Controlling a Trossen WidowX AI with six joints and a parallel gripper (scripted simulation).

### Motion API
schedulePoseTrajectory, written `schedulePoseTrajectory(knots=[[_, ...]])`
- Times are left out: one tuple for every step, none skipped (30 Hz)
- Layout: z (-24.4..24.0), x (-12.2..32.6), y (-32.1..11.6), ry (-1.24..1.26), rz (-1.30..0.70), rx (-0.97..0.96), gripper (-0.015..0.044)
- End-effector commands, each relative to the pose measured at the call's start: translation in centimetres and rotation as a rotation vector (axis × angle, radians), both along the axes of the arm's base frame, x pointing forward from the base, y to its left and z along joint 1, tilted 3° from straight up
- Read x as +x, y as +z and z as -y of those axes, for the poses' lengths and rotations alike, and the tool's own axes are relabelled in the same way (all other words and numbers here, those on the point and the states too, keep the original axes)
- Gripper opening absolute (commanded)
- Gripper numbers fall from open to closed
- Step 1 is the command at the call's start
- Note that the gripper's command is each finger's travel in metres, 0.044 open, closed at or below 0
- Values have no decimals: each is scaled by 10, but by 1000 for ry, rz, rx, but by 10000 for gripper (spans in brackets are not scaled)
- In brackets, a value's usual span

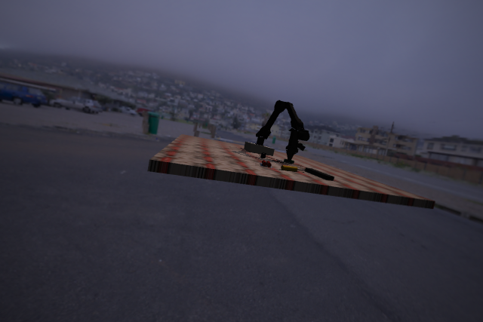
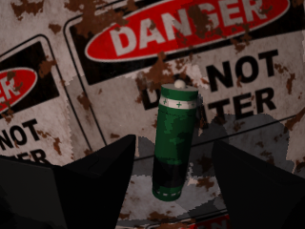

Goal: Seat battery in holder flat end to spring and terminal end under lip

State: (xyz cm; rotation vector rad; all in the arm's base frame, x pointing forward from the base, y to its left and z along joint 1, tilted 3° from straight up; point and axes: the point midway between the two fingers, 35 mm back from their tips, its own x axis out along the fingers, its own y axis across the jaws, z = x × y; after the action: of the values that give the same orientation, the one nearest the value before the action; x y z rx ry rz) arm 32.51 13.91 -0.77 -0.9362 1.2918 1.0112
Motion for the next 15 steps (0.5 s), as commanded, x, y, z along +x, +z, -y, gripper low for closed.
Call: schedulePoseTrajectory(knots=[[0,-1,-6,-1,-2,3,220],[-1,-1,-6,-1,-2,3,220],[-1,-1,-6,-1,-2,3,194],[-1,-1,-6,-1,-2,3,168],[-1,-1,-6,-1,-2,3,142],[-1,-1,-6,-1,-2,3,115],[-1,-1,-6,-1,-2,3,89],[-1,-1,-6,-1,-2,3,82],[-1,-1,-6,-1,-2,3,76],[-1,-1,-6,-1,-2,3,69],[-1,-1,-6,-1,-2,3,62],[-1,-1,-6,-1,-2,3,58],[-1,-1,-6,-1,-2,3,58],[-1,-1,-6,-1,-2,3,58],[-1,-1,-6,-1,-2,3,58]])
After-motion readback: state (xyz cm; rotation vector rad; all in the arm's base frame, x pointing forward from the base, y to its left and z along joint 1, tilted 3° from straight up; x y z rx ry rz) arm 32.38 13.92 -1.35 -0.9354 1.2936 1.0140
